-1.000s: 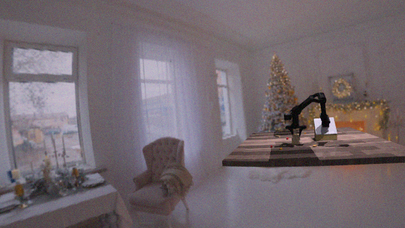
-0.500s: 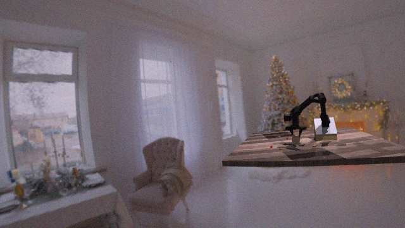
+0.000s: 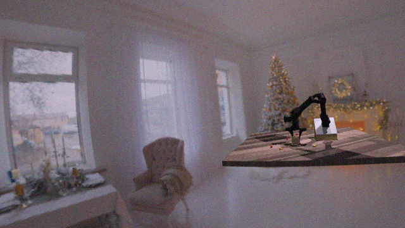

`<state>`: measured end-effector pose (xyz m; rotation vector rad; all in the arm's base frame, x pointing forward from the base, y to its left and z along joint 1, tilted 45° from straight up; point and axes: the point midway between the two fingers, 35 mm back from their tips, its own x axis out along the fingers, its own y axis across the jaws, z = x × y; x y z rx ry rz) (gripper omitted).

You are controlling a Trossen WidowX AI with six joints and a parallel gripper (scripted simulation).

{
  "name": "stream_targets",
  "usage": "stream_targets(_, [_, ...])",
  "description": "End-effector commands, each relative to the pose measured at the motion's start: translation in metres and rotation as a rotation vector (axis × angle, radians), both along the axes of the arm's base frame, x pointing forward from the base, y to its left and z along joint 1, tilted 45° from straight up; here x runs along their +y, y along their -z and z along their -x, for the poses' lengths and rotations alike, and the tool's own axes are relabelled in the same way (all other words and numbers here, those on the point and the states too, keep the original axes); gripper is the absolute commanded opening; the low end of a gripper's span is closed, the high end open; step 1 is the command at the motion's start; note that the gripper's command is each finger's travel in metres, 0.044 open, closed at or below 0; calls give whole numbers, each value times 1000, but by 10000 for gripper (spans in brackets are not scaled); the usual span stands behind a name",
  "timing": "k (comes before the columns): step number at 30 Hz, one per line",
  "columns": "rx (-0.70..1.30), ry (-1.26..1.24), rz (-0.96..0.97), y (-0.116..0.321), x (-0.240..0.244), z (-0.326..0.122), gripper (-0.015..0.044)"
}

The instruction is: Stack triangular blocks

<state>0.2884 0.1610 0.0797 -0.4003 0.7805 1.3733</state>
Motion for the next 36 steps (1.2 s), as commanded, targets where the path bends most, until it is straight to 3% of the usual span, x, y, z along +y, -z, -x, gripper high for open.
stream_targets(1, [1,5,5,2,2,-1,0])
stream_targets(36, [0,9,11,4,4,-1,0])
